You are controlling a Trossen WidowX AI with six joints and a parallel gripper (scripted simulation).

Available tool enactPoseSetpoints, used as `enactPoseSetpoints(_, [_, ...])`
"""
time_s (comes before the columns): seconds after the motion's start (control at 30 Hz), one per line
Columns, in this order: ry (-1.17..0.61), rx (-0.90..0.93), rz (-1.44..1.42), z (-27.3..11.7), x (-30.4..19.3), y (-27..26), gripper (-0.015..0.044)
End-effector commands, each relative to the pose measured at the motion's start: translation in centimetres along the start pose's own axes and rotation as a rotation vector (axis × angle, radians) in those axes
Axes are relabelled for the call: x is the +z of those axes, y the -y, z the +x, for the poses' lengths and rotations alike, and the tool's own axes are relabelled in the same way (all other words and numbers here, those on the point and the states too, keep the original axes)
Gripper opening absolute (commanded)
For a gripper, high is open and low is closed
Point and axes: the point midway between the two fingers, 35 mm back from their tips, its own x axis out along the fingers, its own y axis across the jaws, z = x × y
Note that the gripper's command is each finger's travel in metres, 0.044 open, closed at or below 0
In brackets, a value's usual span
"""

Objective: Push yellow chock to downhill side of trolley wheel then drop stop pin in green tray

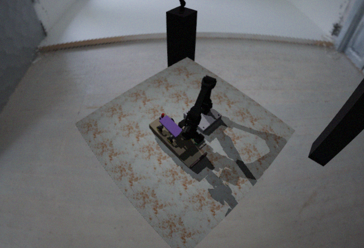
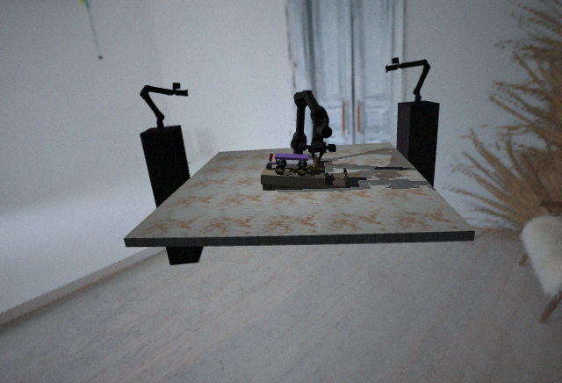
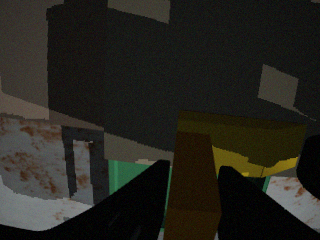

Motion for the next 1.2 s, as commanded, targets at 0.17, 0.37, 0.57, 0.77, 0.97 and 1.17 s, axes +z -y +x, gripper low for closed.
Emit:
enactPoseSetpoints(0.17, [0.000,-0.002,0.001,-0.3,0.0,0.0,0.0190])
enactPoseSetpoints(0.37, [0.001,-0.007,0.001,-2.5,-0.1,-0.1,0.0190])
enactPoseSetpoints(0.57, [0.001,-0.008,0.001,-4.5,0.0,-0.1,0.0190])
enactPoseSetpoints(0.77, [0.001,-0.008,0.001,-6.0,0.0,-0.1,0.0190])
enactPoseSetpoints(0.97, [0.044,0.006,-0.003,-5.9,0.4,-0.6,0.0242])
enactPoseSetpoints(1.17, [0.127,-0.016,-0.168,-7.3,2.1,0.9,0.0190])
